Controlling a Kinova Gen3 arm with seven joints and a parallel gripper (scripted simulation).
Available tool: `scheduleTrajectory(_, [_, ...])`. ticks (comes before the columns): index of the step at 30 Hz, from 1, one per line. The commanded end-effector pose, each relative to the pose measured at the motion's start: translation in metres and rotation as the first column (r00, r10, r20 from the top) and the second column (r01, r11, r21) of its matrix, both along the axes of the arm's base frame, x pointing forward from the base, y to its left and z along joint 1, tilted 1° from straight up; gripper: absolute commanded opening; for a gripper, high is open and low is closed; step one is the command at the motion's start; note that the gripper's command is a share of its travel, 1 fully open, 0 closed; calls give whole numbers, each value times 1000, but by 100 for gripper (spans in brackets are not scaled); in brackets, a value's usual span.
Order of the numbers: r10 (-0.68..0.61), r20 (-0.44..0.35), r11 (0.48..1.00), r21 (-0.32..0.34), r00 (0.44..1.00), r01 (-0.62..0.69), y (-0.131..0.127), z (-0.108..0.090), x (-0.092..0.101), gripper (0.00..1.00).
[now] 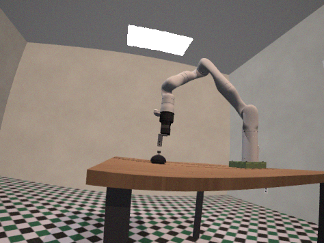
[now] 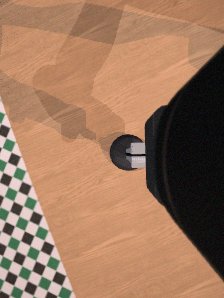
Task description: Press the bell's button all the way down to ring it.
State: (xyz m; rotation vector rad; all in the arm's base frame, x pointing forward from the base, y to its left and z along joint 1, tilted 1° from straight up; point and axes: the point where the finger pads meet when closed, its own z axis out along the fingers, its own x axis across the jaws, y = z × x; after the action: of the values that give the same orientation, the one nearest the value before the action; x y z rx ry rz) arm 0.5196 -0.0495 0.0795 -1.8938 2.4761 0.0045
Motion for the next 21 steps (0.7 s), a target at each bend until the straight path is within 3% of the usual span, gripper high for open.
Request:
scheduleTrajectory(1, [3,-1,1000,-5,1000,-3,0,-8,0,17])
scheduleTrajectory(21, [3,0,1000,-5,1000,-3,0,-16,0,17])
